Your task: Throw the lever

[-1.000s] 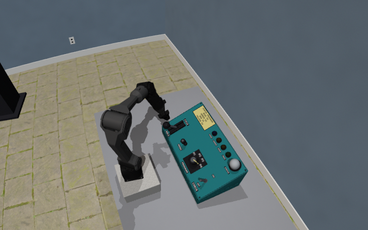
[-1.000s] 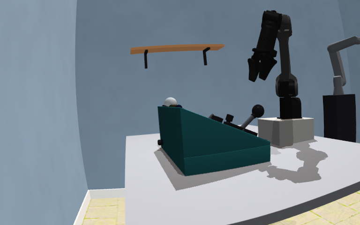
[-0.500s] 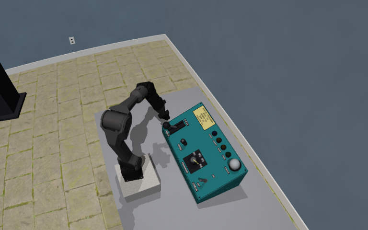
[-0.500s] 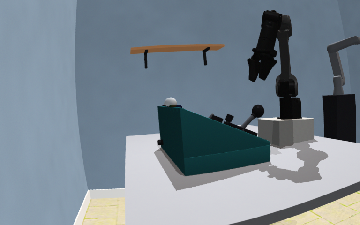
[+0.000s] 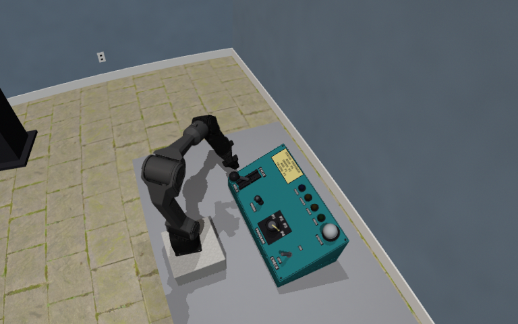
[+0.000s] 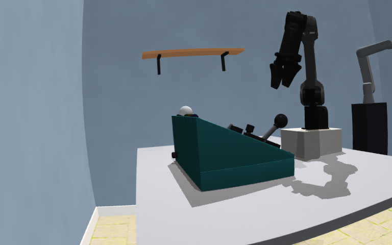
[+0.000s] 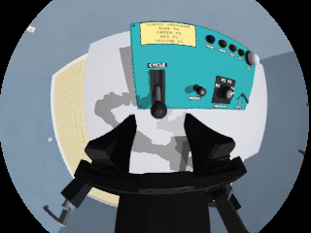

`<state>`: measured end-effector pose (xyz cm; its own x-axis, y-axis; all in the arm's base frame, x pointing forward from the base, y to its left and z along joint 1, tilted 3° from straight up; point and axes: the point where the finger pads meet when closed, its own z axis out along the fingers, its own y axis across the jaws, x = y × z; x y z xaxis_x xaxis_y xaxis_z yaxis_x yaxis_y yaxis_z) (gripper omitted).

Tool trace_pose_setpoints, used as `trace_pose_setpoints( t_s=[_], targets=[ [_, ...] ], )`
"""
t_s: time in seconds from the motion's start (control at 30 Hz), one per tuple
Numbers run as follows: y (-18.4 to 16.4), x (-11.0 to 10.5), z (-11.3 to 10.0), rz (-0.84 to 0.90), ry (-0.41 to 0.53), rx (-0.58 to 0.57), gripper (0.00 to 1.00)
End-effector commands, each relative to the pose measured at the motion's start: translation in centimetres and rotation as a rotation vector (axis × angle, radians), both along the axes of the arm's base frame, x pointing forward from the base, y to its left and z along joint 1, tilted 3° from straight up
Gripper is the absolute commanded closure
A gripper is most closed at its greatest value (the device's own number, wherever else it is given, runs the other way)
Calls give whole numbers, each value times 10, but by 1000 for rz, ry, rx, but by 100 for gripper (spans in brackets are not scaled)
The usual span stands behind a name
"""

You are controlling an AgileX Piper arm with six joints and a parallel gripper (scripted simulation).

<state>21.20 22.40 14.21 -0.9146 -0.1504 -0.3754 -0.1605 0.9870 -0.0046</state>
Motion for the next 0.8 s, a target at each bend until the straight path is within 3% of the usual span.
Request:
trace_pose_setpoints(
  t_s=[0.0, 0.37, 0.77],
  targets=[
    [0, 0, 1, 0, -2, 2, 6],
    [-4, -32, -12, -1, -1, 2, 6],
    [-4, -33, -12, -1, -1, 2, 6]
  ],
)
